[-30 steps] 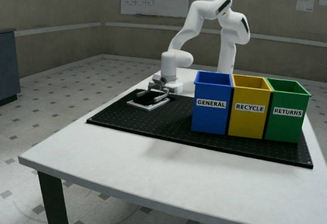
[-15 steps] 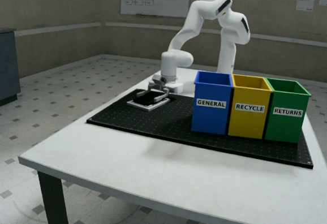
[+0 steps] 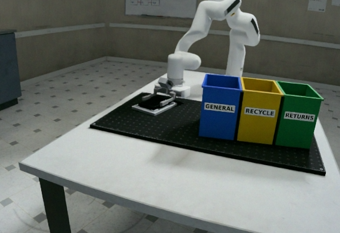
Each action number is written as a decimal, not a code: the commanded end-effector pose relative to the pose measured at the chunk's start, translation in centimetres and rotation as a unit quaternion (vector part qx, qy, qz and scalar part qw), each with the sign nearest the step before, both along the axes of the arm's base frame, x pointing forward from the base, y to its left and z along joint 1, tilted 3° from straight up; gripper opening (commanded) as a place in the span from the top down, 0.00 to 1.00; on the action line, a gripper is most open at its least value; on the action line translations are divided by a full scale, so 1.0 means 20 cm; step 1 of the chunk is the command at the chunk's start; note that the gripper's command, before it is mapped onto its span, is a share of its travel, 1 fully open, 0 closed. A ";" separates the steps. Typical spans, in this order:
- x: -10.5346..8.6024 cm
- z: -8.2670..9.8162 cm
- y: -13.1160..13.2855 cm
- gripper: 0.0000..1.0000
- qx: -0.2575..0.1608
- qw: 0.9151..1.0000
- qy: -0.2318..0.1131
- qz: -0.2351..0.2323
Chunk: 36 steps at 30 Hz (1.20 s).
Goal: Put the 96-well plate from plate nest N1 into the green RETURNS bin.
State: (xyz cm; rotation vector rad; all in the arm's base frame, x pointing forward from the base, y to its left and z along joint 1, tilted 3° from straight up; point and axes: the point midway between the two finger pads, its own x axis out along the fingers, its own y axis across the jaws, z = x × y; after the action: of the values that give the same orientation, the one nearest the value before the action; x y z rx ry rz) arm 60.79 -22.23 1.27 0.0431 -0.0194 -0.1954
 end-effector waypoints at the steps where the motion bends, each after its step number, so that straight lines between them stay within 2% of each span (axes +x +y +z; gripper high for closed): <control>1: 0.01 0.01 0.00 1.00 -0.001 1.000 -0.002 0.000; 36: 0.00 0.10 -0.01 1.00 -0.001 1.000 -0.002 0.000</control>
State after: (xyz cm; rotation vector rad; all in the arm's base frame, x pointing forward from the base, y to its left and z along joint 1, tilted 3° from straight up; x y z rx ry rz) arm 60.75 -22.30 2.90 0.0431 -0.0193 -0.1953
